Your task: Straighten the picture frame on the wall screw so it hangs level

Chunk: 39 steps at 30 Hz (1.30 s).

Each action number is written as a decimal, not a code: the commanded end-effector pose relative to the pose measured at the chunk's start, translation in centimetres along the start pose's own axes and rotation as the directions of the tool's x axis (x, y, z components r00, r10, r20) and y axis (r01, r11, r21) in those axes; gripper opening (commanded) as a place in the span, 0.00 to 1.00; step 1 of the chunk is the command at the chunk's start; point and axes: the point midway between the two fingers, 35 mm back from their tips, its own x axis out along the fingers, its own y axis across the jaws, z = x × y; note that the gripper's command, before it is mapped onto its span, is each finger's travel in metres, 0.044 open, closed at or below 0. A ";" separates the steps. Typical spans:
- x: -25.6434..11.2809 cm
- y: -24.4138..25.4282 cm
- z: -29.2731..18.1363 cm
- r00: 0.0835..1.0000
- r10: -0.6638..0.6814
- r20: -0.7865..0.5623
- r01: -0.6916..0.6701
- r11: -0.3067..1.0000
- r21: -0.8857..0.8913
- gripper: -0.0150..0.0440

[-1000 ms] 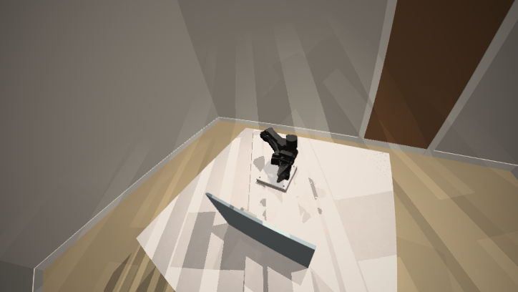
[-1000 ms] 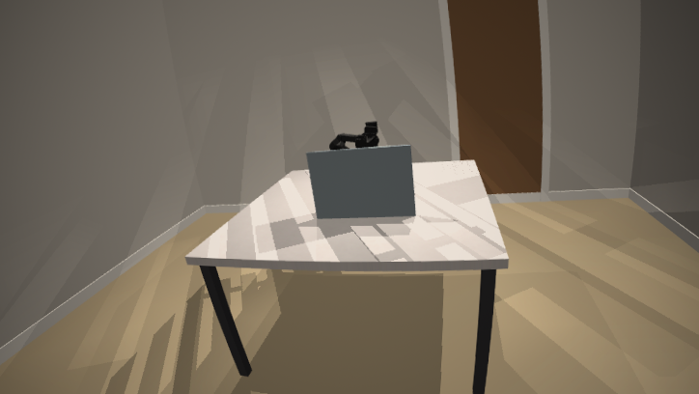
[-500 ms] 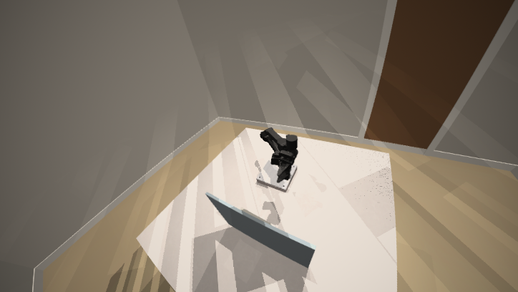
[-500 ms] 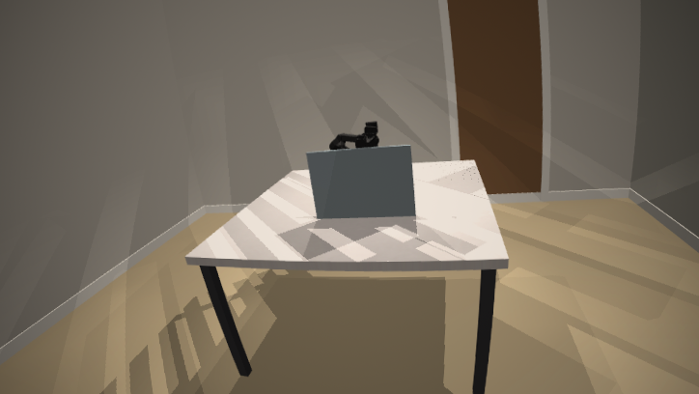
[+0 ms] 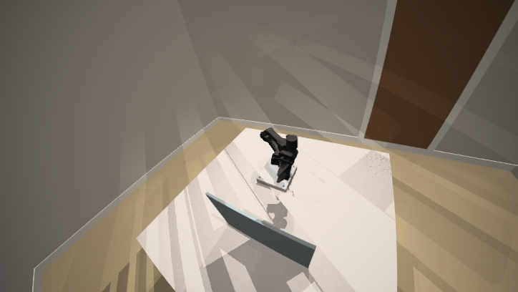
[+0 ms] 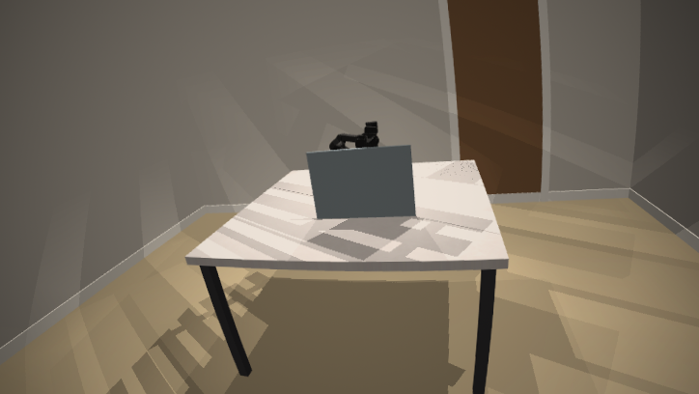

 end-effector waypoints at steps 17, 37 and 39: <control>0.0 0.0 0.1 1.000 0.000 0.005 0.000 1.000 -0.003 0.69; 2.6 -0.8 -0.9 1.000 0.003 0.002 -0.003 1.000 -0.001 0.69; 4.1 -1.4 -1.1 1.000 0.005 0.003 -0.005 1.000 -0.001 0.69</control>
